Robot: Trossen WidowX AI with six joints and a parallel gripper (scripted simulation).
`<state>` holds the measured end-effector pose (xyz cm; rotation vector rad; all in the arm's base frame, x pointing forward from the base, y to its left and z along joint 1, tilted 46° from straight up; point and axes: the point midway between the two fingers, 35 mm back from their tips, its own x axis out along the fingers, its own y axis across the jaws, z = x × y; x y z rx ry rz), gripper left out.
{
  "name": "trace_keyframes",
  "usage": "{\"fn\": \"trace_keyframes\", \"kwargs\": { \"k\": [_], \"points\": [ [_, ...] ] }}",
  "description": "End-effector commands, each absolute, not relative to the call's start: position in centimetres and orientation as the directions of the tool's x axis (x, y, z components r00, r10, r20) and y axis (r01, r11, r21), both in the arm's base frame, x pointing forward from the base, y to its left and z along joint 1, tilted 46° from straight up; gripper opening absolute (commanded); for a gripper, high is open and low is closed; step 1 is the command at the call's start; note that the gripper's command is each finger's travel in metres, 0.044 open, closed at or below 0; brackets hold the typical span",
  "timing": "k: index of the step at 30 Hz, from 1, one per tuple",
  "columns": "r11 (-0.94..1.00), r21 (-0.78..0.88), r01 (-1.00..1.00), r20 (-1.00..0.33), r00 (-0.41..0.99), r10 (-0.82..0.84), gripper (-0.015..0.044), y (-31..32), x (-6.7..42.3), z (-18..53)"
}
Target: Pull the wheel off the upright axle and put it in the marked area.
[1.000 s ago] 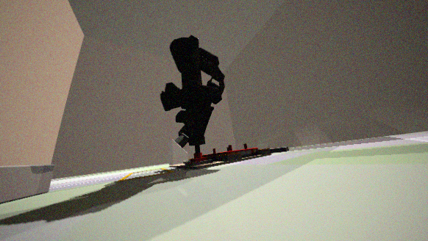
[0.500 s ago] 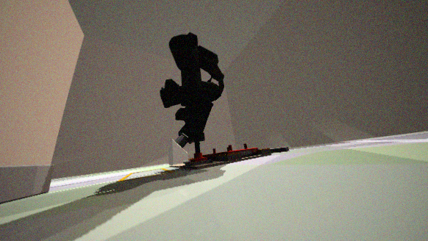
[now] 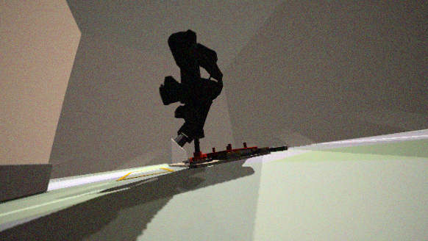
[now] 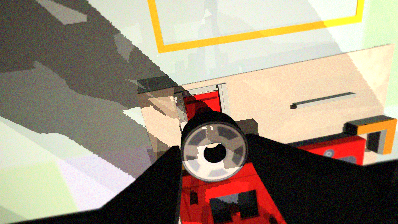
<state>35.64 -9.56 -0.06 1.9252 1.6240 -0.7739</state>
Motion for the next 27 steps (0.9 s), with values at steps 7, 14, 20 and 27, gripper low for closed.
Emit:
{"fn": "trace_keyframes", "kwargs": {
  "k": [7, 14, 20, 27],
  "points": [
    [-0.16, 0.017, 0.987, -0.704, 0.125, 0.699, 0.0, -10.9, 35.4, 1.2],
    [-0.162, 0.014, 0.987, -0.702, 0.125, 0.701, 0.0, -11.4, 35.3, 1.9],
    [-0.163, 0.014, 0.986, -0.708, 0.125, 0.695, 0.0, -13.5, 33.7, 0.1],
    [-0.163, 0.014, 0.987, -0.712, 0.125, 0.691, 0.0, -15.9, 31.4, -2.1]
  ]
}}
